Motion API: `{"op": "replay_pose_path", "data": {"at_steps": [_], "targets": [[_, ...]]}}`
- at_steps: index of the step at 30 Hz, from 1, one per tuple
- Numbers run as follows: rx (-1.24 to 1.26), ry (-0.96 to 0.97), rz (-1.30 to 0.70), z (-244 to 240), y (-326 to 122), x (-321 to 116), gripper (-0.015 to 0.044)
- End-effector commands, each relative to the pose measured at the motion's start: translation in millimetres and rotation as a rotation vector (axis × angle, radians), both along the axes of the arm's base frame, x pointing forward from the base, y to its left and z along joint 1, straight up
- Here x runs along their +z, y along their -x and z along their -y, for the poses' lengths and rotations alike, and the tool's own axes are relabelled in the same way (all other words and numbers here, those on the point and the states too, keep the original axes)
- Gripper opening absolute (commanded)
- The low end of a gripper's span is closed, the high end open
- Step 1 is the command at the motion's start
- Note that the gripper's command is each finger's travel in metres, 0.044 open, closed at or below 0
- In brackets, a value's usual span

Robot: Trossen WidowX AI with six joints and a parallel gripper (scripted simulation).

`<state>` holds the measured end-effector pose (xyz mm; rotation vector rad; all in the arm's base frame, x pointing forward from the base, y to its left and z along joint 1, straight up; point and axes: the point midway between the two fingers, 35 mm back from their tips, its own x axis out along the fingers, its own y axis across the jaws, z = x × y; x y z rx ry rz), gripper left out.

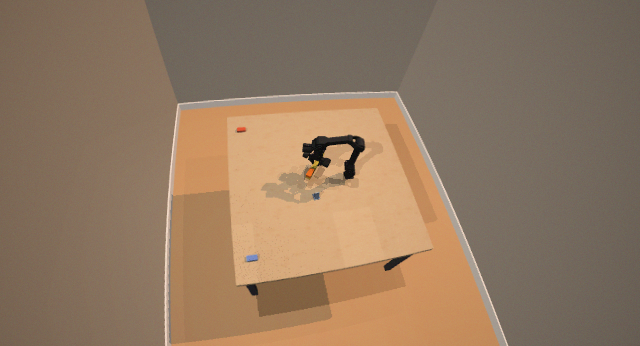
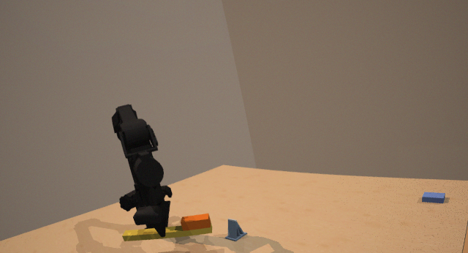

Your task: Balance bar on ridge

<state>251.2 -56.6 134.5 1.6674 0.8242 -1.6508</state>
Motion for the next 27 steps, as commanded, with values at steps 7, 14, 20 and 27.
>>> {"op": "replay_pose_path", "data": {"at_steps": [7, 14, 20, 27], "targets": [[0.017, 0.0, 0.011, -3.2, 1.9, 19.7, 0.0], [0.131, 0.0, 0.011, -27.0, -5.9, 20.3, 0.0], [0.231, -0.001, 0.011, -48.4, -11.0, 20.7, 0.0], [0.349, -0.001, 0.012, -74.0, -15.1, 21.3, 0.0]]}}
